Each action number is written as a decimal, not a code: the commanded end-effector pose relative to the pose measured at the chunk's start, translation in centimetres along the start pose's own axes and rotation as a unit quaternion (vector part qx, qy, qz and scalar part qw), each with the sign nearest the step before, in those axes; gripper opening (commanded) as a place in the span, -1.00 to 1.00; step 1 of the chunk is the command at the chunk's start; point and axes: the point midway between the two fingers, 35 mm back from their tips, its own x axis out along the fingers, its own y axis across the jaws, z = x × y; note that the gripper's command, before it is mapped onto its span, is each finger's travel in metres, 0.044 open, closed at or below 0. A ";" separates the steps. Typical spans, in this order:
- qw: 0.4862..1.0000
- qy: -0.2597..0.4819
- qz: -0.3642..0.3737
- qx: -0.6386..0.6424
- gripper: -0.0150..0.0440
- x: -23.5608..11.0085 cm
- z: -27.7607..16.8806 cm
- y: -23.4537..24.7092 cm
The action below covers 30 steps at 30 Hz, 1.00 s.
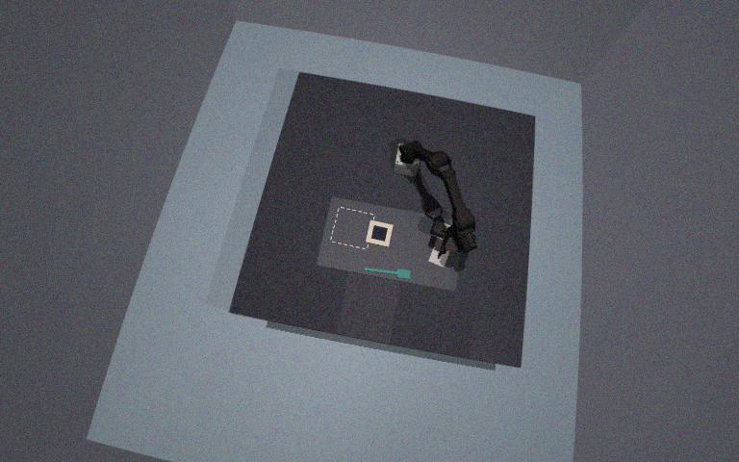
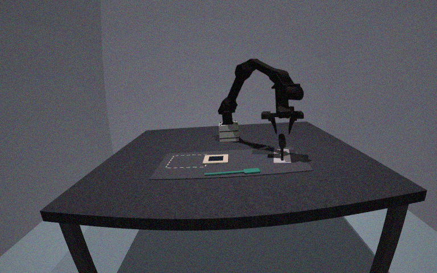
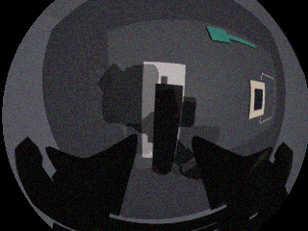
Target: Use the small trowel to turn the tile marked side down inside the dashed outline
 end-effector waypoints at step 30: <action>1.000 0.007 -0.003 -0.004 -0.05 3.8 -0.3 -0.1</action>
